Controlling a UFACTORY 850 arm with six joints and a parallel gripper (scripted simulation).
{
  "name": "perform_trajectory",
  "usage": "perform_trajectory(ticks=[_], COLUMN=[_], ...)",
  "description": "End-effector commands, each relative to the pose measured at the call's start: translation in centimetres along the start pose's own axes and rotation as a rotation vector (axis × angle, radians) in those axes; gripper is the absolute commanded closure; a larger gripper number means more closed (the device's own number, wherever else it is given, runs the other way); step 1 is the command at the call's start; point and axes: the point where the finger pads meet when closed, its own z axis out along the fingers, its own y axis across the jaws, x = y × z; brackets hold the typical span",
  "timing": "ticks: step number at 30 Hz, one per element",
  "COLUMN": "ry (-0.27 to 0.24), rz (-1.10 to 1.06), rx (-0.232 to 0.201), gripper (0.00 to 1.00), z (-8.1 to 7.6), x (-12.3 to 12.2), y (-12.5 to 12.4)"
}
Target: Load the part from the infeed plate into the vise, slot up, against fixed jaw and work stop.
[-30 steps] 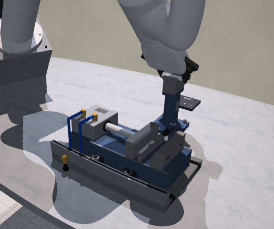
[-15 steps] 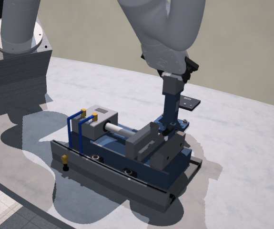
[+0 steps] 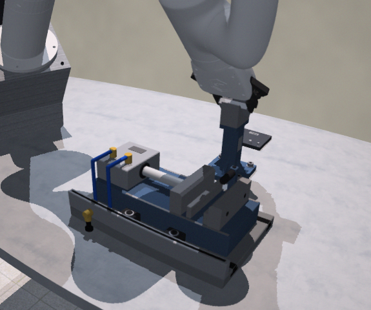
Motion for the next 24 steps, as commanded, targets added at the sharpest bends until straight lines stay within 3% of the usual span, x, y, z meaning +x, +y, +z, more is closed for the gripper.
perform_trajectory(ticks=[1, 24], ry=[0.0, 0.0], rz=[-0.001, -0.001], rx=[-0.001, -0.001], gripper=[1.0, 1.0], z=[-0.03, -0.36], x=[0.03, 0.37], y=[0.04, 0.0])
